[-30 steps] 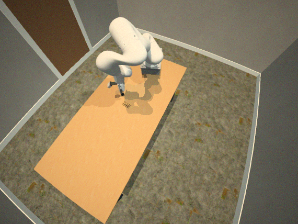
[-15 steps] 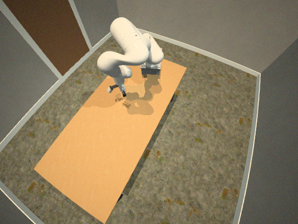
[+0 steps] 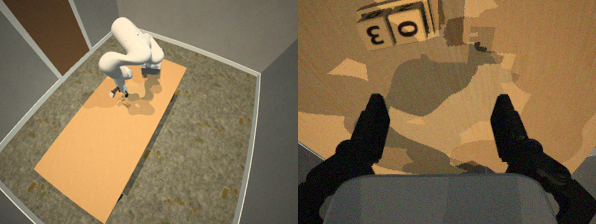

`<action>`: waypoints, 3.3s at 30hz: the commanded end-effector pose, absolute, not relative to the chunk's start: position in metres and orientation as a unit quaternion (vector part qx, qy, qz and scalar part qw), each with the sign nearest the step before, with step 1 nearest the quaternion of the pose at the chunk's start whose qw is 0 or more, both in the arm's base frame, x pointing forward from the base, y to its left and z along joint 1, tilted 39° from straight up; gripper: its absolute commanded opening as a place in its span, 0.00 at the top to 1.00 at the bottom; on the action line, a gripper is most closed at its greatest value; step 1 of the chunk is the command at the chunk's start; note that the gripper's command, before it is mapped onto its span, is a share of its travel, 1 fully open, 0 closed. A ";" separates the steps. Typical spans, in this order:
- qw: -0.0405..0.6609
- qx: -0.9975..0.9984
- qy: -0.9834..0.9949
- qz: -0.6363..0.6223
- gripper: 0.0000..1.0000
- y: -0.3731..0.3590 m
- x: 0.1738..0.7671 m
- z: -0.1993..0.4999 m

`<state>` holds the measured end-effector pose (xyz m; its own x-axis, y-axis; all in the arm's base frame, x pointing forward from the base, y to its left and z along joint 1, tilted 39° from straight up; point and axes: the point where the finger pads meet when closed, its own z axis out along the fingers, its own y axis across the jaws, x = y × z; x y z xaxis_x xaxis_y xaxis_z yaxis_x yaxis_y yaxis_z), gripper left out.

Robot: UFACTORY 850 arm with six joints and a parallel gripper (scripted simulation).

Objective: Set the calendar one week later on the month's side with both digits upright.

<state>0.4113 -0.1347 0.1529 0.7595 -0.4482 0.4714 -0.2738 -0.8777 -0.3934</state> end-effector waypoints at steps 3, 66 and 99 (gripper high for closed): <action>0.115 -0.939 0.096 -0.309 0.00 -0.130 0.417 0.157; -0.131 -0.744 -0.580 -0.305 0.00 -0.087 0.452 0.187; -0.132 -0.743 -0.581 -0.304 0.51 -0.087 0.452 0.187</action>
